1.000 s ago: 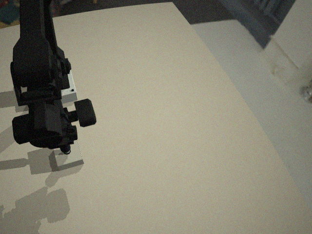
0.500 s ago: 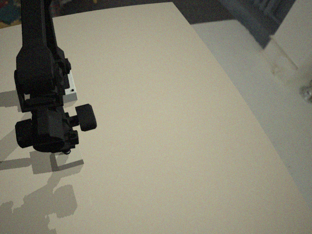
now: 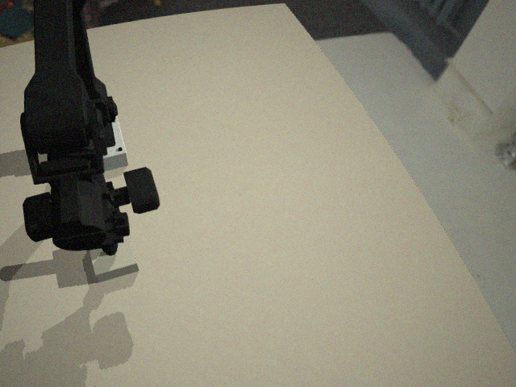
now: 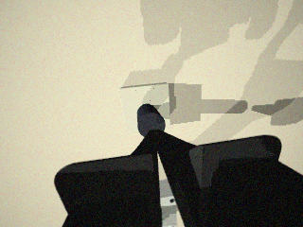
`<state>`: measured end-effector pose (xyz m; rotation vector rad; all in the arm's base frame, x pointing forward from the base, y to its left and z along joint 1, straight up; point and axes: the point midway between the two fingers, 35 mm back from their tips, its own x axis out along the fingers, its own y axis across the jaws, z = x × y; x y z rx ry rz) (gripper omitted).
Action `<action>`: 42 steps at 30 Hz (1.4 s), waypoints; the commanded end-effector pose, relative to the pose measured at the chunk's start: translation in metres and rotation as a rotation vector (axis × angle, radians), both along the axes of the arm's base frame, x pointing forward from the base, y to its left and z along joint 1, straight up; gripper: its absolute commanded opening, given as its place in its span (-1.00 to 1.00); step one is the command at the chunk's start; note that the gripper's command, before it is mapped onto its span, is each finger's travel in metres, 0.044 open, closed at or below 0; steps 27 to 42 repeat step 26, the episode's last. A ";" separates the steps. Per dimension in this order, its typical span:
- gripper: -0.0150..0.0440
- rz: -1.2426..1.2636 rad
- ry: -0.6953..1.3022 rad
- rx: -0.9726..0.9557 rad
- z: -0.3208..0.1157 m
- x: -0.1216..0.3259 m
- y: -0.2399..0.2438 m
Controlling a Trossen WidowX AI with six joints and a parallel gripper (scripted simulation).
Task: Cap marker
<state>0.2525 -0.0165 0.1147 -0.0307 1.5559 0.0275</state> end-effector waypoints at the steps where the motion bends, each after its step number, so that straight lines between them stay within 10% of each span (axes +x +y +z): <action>1: -0.49 0.000 -0.026 -0.002 0.042 0.005 0.000; 7: -0.49 0.000 -0.026 -0.002 0.074 0.000 0.000; 24: 1.00 0.000 -0.026 -0.002 0.074 0.000 0.000; 42: 1.00 0.000 -0.026 -0.002 0.074 0.000 0.000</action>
